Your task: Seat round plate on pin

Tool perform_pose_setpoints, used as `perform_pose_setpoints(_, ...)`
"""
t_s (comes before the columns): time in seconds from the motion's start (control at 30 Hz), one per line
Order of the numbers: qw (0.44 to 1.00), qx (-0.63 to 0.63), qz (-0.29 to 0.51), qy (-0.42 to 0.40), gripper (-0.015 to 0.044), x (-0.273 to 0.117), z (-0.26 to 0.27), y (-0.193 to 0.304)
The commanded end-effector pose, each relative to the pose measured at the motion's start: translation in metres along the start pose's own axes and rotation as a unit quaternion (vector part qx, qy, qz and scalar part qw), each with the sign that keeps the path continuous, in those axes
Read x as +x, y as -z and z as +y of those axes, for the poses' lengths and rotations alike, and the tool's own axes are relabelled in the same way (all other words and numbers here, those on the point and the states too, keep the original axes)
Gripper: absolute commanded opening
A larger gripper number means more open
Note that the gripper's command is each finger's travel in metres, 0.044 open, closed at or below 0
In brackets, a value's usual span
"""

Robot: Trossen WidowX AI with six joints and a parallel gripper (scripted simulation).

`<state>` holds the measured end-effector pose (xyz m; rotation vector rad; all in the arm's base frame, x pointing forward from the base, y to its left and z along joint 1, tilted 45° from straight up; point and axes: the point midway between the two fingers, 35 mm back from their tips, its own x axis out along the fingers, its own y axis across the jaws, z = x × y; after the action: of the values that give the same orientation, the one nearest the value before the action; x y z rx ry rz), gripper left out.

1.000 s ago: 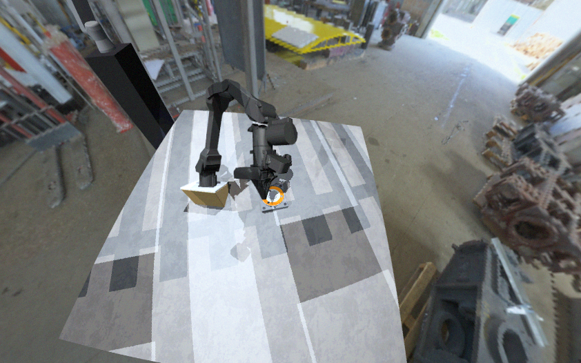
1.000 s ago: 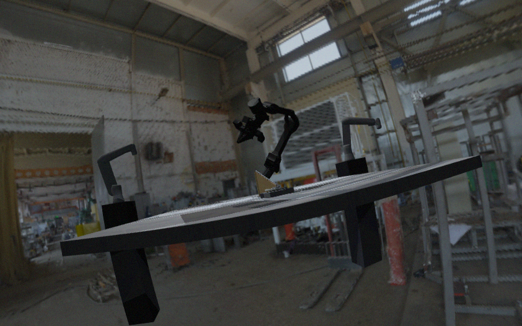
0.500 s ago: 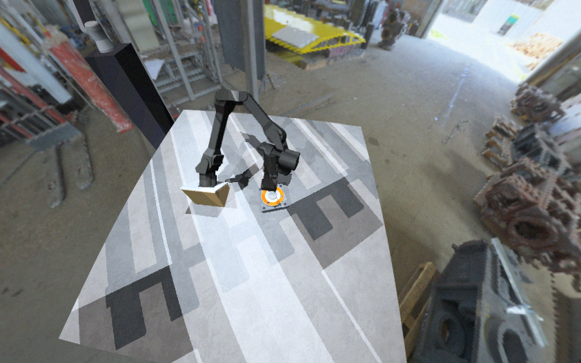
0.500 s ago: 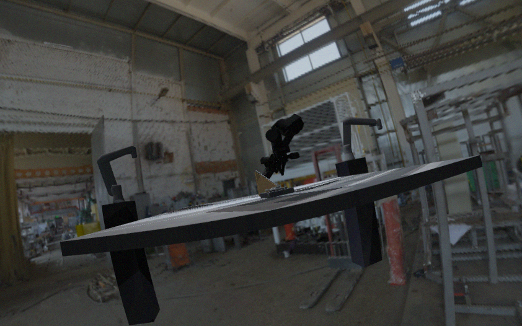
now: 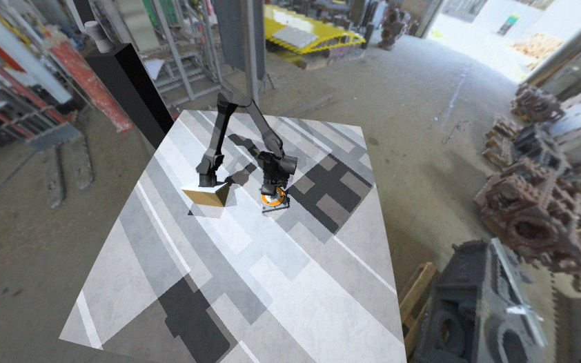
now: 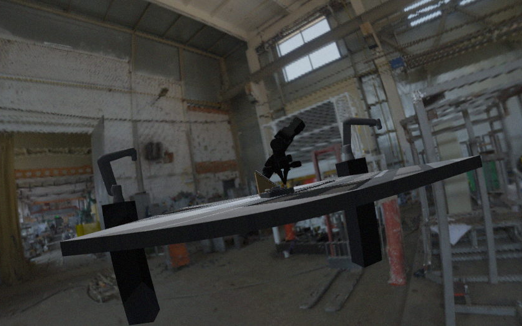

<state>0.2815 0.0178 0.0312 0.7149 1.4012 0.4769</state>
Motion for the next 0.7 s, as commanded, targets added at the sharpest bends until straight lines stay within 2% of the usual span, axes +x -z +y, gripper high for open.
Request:
perform_pose_setpoints(0.0, 1.000, 0.003, -0.003, -0.003, 0.0000, 0.003, -0.001, 0.000)
perform_pose_setpoints(0.67, 1.000, 0.004, -0.002, -0.003, 0.0000, 0.003, -0.011, 0.022)
